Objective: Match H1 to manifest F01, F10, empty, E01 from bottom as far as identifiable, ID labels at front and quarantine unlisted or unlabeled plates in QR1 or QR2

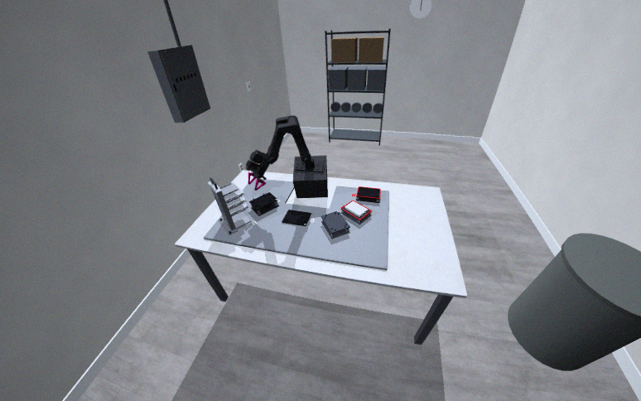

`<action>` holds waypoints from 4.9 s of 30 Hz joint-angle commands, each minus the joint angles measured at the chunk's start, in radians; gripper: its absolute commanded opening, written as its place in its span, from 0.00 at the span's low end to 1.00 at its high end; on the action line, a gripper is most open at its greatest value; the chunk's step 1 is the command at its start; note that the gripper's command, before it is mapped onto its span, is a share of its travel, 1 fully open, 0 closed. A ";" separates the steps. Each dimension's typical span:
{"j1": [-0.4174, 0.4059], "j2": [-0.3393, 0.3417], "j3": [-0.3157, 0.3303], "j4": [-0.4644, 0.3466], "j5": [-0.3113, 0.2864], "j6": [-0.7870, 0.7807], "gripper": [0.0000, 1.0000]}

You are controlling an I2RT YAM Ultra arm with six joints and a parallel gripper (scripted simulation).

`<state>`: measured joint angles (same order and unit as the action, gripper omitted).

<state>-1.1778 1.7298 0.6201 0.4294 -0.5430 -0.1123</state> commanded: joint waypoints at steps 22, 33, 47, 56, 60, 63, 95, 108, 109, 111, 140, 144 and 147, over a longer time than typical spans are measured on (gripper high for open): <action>0.036 0.055 0.119 -0.028 0.033 0.031 1.00; 0.051 0.081 0.166 -0.044 0.045 0.041 1.00; 0.069 0.116 0.231 -0.067 0.060 0.054 1.00; 0.082 0.143 0.281 -0.086 0.070 0.062 1.00; 0.086 0.152 0.298 -0.093 0.074 0.065 1.00; 0.089 0.158 0.310 -0.097 0.076 0.067 1.00; 0.096 0.174 0.340 -0.109 0.081 0.072 0.86; 0.087 0.154 0.306 -0.097 0.075 0.066 0.86; 0.086 0.151 0.300 -0.095 0.074 0.065 0.86; 0.085 0.148 0.295 -0.093 0.072 0.064 0.86; 0.046 0.070 0.153 -0.043 0.041 0.038 0.86; 0.039 0.058 0.132 -0.036 0.036 0.033 0.86; 0.037 0.055 0.126 -0.035 0.034 0.032 0.86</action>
<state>-1.1347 1.7981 0.7471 0.3931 -0.5049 -0.0795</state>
